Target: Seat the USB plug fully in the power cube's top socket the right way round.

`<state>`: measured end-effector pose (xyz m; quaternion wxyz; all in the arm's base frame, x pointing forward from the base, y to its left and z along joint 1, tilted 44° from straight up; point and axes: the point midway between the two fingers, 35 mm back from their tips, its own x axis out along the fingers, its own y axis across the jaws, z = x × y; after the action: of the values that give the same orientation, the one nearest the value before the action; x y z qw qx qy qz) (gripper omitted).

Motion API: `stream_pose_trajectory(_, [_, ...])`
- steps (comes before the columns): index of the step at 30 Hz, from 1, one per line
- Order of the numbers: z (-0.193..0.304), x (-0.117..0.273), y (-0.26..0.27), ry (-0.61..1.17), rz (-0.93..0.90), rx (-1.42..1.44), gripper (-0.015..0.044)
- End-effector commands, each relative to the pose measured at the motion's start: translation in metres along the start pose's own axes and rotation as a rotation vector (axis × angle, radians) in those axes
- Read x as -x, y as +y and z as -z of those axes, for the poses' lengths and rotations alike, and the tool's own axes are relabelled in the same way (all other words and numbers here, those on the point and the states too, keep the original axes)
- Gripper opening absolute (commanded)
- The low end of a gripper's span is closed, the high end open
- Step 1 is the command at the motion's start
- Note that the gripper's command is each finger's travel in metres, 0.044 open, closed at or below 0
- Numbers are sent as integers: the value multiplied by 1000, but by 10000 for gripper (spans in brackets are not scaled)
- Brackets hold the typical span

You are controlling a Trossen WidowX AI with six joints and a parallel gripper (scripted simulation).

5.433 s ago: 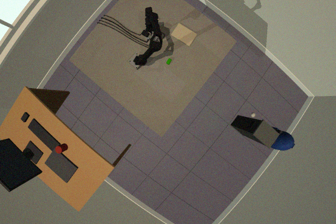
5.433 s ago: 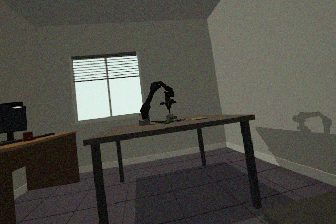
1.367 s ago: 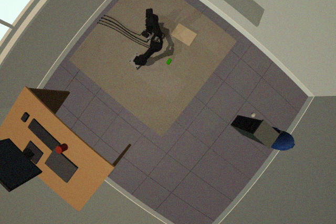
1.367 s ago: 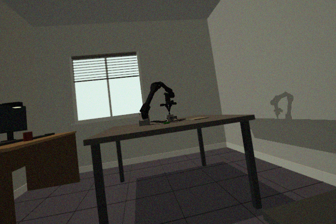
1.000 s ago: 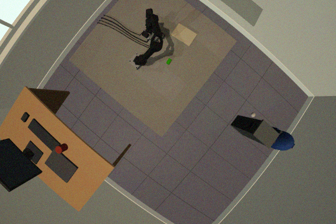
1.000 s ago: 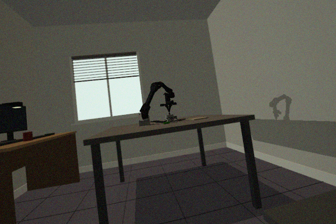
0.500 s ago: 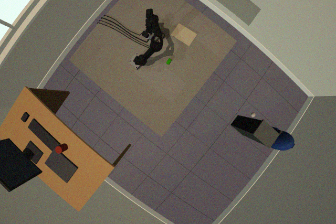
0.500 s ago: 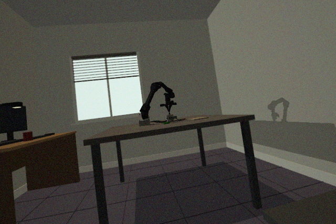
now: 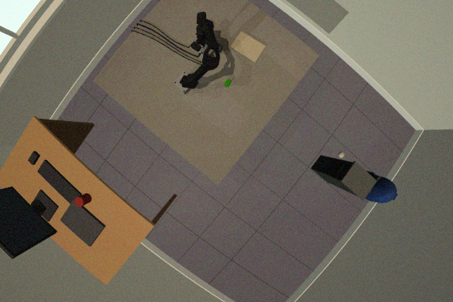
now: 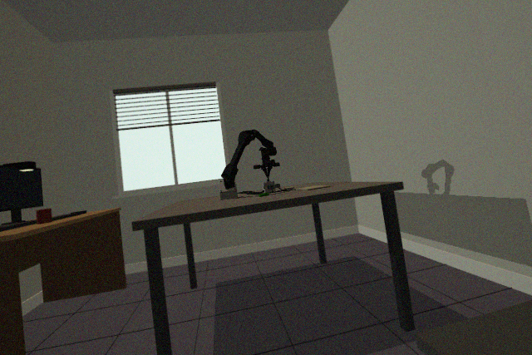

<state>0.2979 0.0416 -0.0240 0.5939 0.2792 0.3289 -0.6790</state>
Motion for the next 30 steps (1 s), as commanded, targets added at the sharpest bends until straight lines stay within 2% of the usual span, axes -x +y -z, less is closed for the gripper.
stream_pose_trajectory(1, [0,-1,0,-4,-2,5,0])
stream_pose_trajectory(30, [-1,-5,0,-4,-2,5,0])
